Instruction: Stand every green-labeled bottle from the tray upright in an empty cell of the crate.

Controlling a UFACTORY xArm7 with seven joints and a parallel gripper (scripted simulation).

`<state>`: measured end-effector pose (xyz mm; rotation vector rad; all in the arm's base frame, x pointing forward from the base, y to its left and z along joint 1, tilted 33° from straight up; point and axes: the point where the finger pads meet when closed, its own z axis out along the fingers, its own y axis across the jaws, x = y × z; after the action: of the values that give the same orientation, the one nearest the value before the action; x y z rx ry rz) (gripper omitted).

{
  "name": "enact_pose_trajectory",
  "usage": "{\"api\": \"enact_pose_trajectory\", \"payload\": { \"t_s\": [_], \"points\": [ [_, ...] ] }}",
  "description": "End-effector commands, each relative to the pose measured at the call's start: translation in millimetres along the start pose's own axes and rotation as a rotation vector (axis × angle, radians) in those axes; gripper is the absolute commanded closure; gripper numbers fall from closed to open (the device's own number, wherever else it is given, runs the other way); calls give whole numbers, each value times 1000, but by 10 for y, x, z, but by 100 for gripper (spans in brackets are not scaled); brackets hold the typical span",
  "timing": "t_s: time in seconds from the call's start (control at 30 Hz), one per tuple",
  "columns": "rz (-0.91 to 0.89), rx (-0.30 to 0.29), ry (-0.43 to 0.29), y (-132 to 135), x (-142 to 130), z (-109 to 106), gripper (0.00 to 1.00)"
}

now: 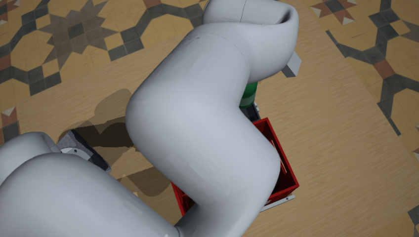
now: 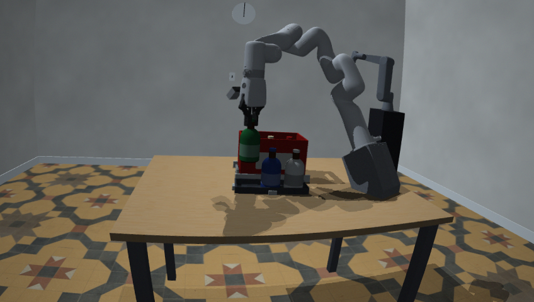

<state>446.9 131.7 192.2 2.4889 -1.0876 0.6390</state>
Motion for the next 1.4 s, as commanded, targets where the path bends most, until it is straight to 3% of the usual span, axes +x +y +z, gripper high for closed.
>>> {"api": "enact_pose_trajectory", "payload": {
  "t_s": [0.0,1.37],
  "points": [
    [0,6,1,-17,1,-72,100],
    [0,6,1,-16,1,-173,100]
  ]
}}
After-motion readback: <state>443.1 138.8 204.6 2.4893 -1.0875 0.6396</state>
